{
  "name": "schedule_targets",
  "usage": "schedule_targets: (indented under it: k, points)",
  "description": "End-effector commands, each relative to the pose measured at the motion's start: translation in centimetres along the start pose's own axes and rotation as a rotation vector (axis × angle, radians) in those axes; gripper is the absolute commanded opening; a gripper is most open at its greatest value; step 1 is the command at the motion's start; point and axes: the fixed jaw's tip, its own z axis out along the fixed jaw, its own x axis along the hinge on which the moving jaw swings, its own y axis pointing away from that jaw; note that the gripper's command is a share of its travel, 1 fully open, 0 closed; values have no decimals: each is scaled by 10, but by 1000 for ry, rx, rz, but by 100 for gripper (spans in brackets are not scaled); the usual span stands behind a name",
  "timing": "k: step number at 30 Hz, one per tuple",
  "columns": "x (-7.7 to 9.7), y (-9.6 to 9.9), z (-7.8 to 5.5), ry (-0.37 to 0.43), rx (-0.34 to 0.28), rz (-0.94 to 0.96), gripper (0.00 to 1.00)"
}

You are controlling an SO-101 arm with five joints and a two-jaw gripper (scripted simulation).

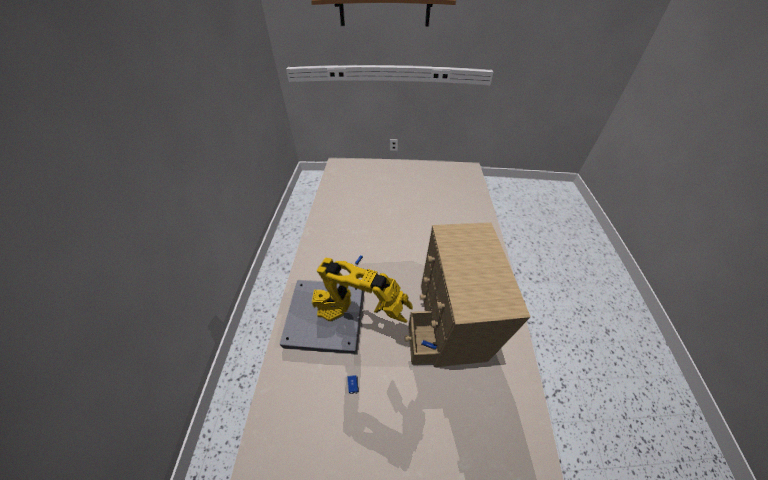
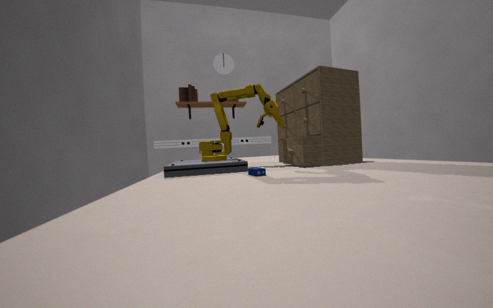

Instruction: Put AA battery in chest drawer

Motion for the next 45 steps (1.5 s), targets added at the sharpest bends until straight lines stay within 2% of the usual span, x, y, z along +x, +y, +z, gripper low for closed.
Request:
schedule_targets:
  k: [1,22,45]
  points:
    - [-3,2,-1,7,-4,64,25]
    - [-14,9,-7,98,4,555,25]
    - [-26,14,-11,197,60,1094,24]
